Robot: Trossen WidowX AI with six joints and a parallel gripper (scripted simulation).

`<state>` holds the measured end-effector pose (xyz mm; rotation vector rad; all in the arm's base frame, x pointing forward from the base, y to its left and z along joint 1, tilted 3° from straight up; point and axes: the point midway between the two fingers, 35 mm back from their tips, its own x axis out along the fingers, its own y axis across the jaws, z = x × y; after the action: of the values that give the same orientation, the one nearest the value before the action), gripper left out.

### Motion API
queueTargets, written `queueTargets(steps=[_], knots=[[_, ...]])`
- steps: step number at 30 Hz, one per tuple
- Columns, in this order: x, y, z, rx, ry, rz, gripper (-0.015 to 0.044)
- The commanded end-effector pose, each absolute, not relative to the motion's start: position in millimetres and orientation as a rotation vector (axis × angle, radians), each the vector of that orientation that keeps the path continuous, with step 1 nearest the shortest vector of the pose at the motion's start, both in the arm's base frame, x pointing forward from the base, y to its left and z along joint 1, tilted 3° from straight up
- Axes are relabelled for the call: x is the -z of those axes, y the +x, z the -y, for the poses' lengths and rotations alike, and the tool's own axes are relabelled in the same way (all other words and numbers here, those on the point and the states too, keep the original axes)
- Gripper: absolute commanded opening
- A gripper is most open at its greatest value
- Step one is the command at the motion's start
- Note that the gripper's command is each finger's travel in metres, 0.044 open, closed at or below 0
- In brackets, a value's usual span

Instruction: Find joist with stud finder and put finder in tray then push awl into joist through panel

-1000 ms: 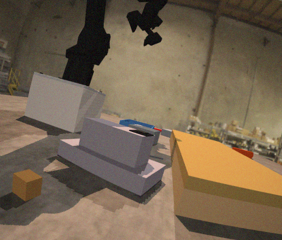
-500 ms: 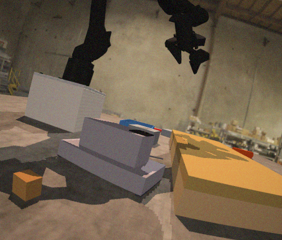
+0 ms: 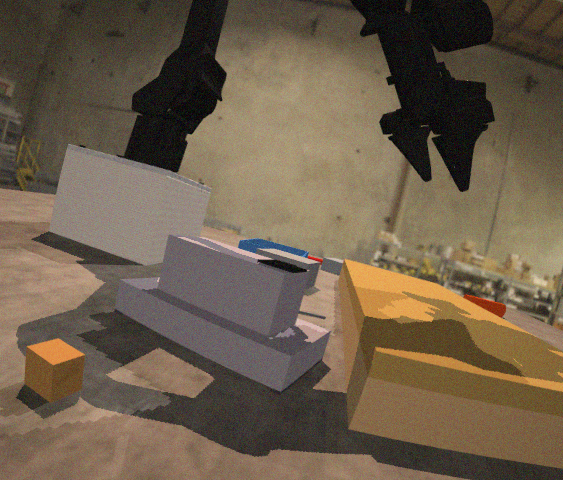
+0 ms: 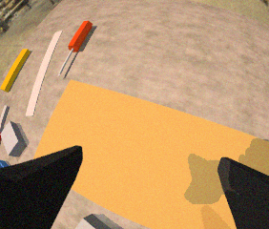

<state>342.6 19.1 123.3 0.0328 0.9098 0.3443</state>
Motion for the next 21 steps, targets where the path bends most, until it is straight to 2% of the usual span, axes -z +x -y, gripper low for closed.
queueTargets(steps=[1,14,17,21], knots=[[-94.3,328.4,34.6,-0.237,0.034,-0.983,0.0440],[-27.6,229.0,184.6,0.159,0.139,-1.191,0.0440],[-16.3,202.1,203.5,0.225,0.188,-1.224,0.0440],[-13.9,195.8,207.3,0.239,0.200,-1.231,0.0440]])
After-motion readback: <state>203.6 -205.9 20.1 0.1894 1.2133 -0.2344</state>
